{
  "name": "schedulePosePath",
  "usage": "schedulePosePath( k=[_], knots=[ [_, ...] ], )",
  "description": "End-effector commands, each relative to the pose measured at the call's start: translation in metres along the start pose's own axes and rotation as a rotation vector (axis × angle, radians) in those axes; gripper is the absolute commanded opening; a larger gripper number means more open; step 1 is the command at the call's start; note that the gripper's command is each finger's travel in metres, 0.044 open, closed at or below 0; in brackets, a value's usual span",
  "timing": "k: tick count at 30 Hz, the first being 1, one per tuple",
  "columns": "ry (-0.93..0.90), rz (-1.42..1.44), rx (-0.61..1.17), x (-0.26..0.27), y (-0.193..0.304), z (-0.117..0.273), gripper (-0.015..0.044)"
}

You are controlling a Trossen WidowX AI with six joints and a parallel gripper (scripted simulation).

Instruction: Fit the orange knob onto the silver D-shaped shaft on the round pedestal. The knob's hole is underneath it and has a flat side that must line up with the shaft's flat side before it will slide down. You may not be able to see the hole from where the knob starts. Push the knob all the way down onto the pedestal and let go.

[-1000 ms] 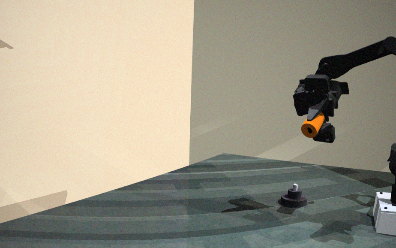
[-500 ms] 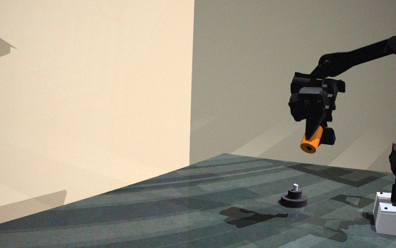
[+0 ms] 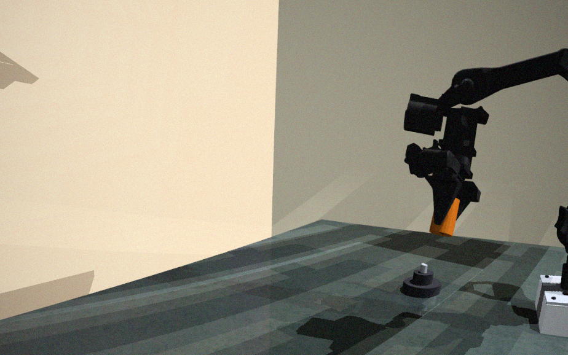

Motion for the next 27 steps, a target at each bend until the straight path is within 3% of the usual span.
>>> schedulePosePath(
  k=[1,12,27],
  knots=[
    [0.114,-0.004,-0.003,0.012,-0.001,-0.01,0.0],
    [0.376,-0.004,-0.003,0.037,-0.001,-0.04,0.0],
    [0.377,-0.008,-0.003,0.018,-0.011,-0.106,0.0]
  ],
)
Point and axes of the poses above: the point midway between the two fingers, 35 mm back from their tips, its own z axis back along the fingers, its own x axis across the jaws, y = z × x, the point moved 10 cm from there along z, back along the fingers
